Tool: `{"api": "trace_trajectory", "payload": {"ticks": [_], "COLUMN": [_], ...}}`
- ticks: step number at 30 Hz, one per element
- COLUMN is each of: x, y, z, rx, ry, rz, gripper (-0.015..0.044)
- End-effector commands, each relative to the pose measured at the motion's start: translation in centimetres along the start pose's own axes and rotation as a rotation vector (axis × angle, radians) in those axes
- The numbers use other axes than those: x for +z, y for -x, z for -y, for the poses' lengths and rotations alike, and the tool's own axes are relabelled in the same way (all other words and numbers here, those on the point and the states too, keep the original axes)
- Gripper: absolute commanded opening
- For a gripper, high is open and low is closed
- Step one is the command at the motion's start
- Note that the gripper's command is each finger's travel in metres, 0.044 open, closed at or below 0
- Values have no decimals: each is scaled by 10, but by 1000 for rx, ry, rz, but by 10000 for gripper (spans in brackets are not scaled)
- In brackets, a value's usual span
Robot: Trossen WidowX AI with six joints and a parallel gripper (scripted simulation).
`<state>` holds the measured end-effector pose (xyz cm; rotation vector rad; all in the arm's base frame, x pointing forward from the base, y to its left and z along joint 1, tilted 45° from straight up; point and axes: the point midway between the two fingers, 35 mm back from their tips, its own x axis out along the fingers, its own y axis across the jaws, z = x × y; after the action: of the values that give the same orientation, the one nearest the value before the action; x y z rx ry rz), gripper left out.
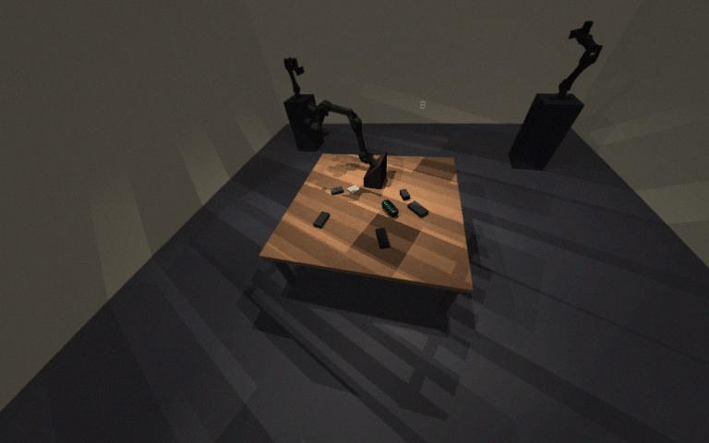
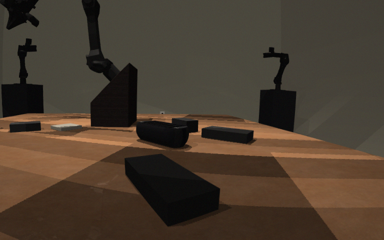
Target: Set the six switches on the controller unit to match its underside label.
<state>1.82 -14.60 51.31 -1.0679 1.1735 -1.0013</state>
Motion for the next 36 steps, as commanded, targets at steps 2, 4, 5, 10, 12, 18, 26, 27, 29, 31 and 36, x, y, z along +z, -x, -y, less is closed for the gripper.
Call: {"api": "trace_trajectory", "payload": {"ticks": [2, 4, 5, 10, 12, 18, 26, 27, 29, 31, 36], "x": [18, 32, 40, 88, 109, 165, 233, 238, 255, 276, 317], "y": [-63, -88, -100, -150, -165, -188, -195, -194, -190, -182, -149], "z": [-16, -26, -32, -71, -92, -151, -242, -251, -273, -304, -382], "rx": [147, 212, 245, 410, 473, 617, 779, 790, 817, 844, 885], "ry": [-82, -106, -116, -138, -128, -74, -50, -45, -20, 26, 151], "rz": [86, 118, 133, 184, 188, 186, 119, 113, 104, 101, 91], "gripper": [0, 0, 0, 0, 0, 0, 0, 0, 0, 0, 0]}}
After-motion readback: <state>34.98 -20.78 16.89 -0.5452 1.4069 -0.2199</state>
